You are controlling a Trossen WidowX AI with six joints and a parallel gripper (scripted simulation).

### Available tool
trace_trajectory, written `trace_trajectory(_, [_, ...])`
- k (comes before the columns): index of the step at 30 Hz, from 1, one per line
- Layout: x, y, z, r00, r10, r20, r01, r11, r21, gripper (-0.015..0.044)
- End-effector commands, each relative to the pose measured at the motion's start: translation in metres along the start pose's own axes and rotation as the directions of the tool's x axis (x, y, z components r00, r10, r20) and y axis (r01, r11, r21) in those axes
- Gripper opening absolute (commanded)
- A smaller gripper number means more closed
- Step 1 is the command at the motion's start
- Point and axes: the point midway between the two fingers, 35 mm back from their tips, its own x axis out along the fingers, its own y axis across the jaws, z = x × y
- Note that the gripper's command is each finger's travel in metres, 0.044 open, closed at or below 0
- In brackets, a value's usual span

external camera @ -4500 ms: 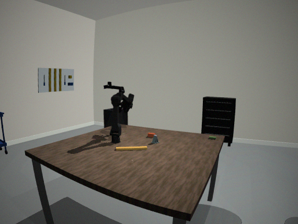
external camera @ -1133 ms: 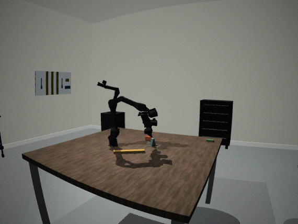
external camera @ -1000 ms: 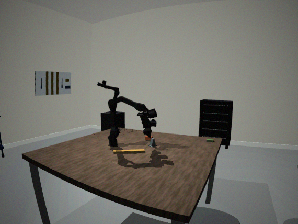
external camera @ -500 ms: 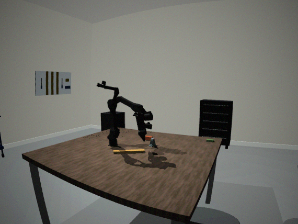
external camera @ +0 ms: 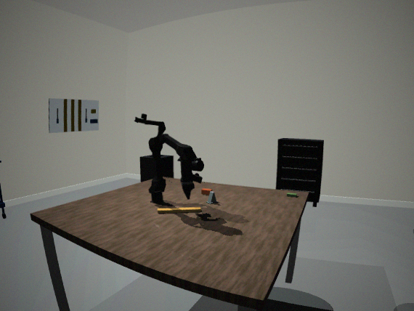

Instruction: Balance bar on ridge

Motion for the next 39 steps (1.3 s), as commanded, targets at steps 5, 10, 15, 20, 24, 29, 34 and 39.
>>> trace_trajectory(5, [0.003, -0.008, -0.02, 0.999, -0.002, -0.048, 0.001, 0.999, -0.034, 0.0315])
trace_trajectory(10, [0.027, -0.008, -0.021, 0.999, -0.002, -0.048, 0.001, 0.999, -0.034, 0.0315])
trace_trajectory(15, [0.044, -0.007, -0.022, 0.999, -0.002, -0.048, 0.001, 0.999, -0.034, 0.0315])
trace_trajectory(20, [0.047, -0.008, -0.022, 0.999, -0.002, -0.048, 0.001, 0.999, -0.034, 0.0315])
trace_trajectory(24, [0.053, -0.008, -0.023, 0.999, -0.002, -0.048, 0.001, 0.999, -0.034, 0.0315])
trace_trajectory(29, [0.061, -0.008, -0.023, 0.999, -0.002, -0.048, 0.001, 0.999, -0.034, 0.0315])
trace_trajectory(34, [0.069, -0.008, -0.024, 0.999, -0.002, -0.048, 0.001, 0.999, -0.034, 0.0315])
trace_trajectory(39, [0.07, -0.007, -0.024, 0.999, -0.002, -0.048, 0.001, 0.999, -0.034, 0.0315])
